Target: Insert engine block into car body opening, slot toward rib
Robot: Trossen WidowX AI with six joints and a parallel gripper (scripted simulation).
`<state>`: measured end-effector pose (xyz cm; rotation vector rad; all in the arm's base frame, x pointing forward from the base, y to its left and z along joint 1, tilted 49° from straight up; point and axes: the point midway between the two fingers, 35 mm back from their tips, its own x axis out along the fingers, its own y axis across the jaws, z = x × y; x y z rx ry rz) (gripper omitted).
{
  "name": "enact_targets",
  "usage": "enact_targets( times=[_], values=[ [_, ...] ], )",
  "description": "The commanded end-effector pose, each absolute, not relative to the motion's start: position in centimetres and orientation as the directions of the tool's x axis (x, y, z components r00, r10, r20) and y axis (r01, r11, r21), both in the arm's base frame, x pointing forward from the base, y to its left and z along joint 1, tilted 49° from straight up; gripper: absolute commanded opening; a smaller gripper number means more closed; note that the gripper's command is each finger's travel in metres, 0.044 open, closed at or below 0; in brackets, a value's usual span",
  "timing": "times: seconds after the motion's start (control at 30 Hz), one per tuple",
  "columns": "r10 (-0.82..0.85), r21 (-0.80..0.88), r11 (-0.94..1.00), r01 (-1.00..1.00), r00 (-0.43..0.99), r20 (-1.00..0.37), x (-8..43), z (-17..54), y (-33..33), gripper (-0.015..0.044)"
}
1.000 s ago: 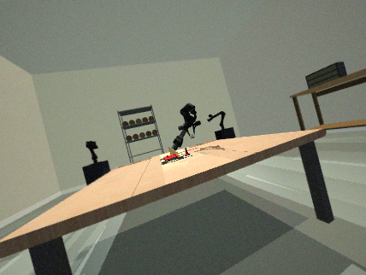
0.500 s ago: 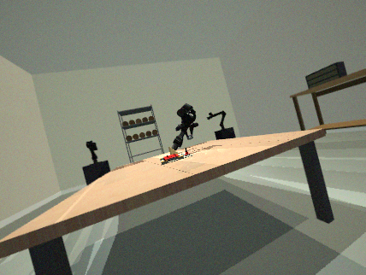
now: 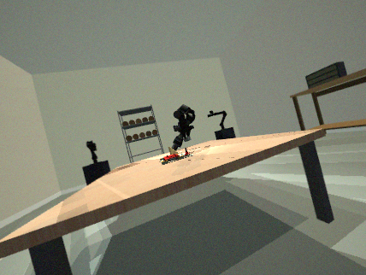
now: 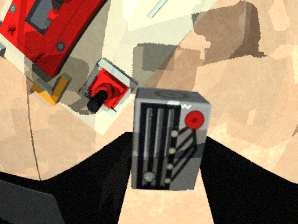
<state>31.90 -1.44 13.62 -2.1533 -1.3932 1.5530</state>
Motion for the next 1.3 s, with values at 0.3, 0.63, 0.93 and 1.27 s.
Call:
enact_targets(
  times=[0.3, 0.63, 0.93, 1.27],
  values=[
    [0.735, -0.364, -0.367, 0.856, 0.027, -0.678, 32.7, 11.3, -2.6, 0.0],
    [0.735, -0.15, -0.162, 0.975, 0.018, -0.677, 33.2, 9.4, -3.4, 0.0],
    [0.736, 0.055, 0.038, 0.998, 0.01, -0.677, 33.5, 7.6, -4.1, 0.0],
    [0.737, 0.279, 0.255, 0.926, 0.001, -0.676, 33.8, 5.6, -4.8, 0.0]
  ],
)
